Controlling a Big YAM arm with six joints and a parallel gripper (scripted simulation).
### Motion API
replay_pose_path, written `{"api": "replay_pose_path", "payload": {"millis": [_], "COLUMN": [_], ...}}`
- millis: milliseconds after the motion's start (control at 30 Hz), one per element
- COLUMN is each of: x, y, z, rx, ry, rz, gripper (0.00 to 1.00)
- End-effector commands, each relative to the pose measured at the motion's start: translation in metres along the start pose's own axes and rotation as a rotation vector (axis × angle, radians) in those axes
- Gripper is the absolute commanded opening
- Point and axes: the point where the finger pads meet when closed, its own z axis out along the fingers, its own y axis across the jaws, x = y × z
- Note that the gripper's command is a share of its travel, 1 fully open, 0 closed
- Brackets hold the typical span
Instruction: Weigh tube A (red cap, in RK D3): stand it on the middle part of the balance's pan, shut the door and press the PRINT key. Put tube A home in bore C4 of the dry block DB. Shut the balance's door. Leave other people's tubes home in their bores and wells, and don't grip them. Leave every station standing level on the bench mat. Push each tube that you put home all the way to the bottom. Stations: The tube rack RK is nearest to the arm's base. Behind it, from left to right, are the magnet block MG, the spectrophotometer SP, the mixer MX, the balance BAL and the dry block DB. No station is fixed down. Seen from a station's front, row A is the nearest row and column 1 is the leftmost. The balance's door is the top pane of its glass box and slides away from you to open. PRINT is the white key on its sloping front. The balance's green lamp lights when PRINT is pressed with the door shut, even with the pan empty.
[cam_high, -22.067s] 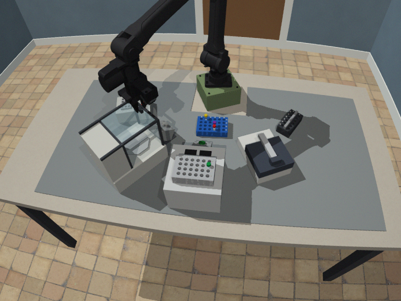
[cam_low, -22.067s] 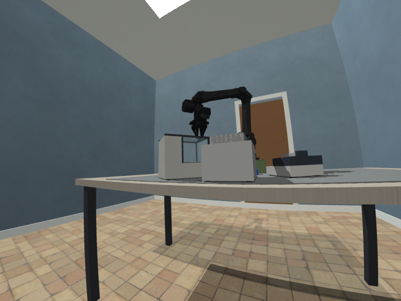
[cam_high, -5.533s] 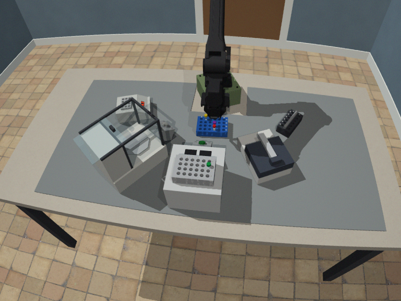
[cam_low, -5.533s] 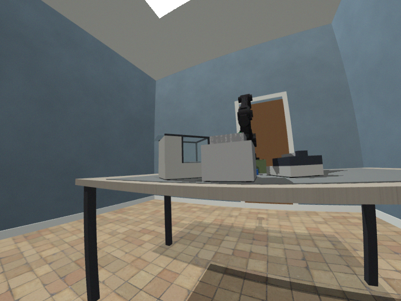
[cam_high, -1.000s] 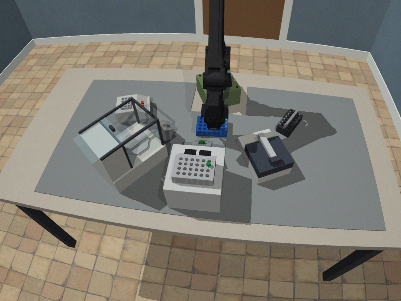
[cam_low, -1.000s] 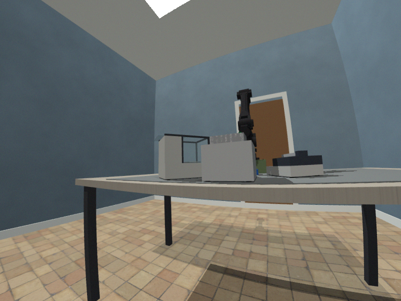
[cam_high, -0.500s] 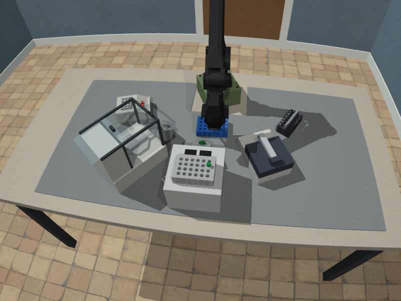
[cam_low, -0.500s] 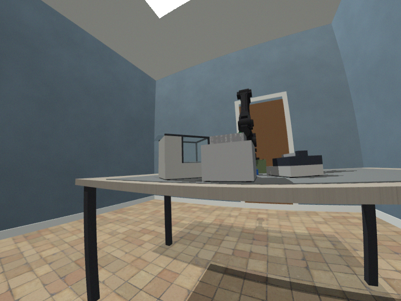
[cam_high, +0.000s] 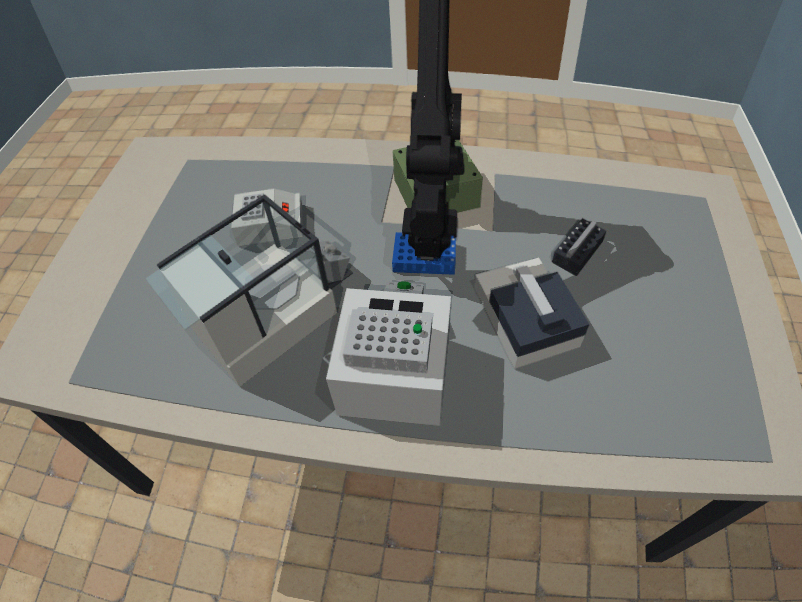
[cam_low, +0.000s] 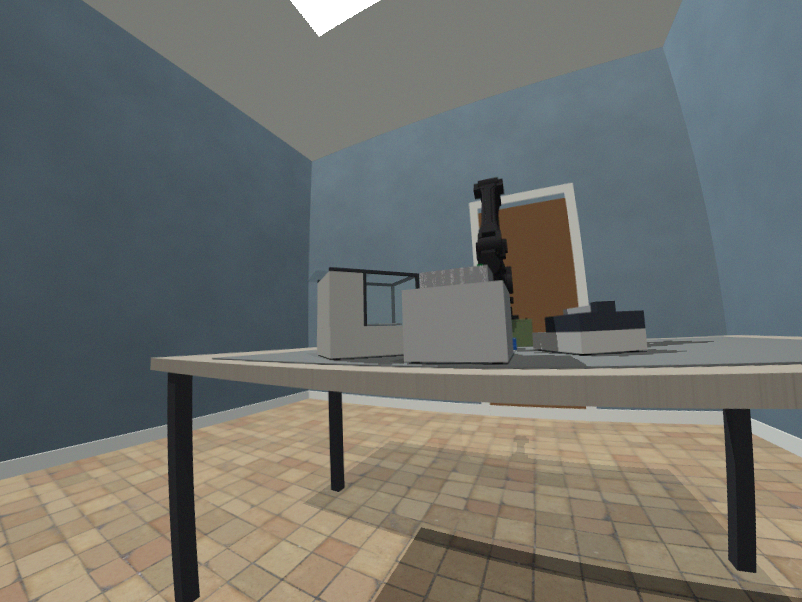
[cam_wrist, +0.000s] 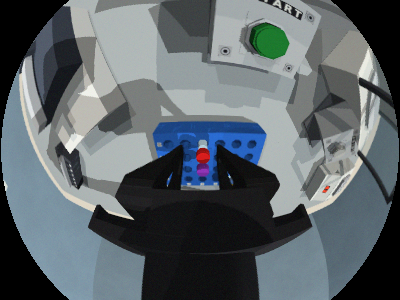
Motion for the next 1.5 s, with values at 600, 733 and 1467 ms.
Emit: {"api": "replay_pose_path", "payload": {"millis": [600,733,1467], "x": [-0.0021,-0.0019,-0.002], "y": [-0.0047,-0.0052,-0.0073], "z": [0.0036,0.0037,0.0036], "rx": [0.002,0.003,0.004], "ry": [-0.005,-0.005,-0.005], "rz": [0.001,0.001,0.002], "gripper": [0.09,0.09,0.09]}}
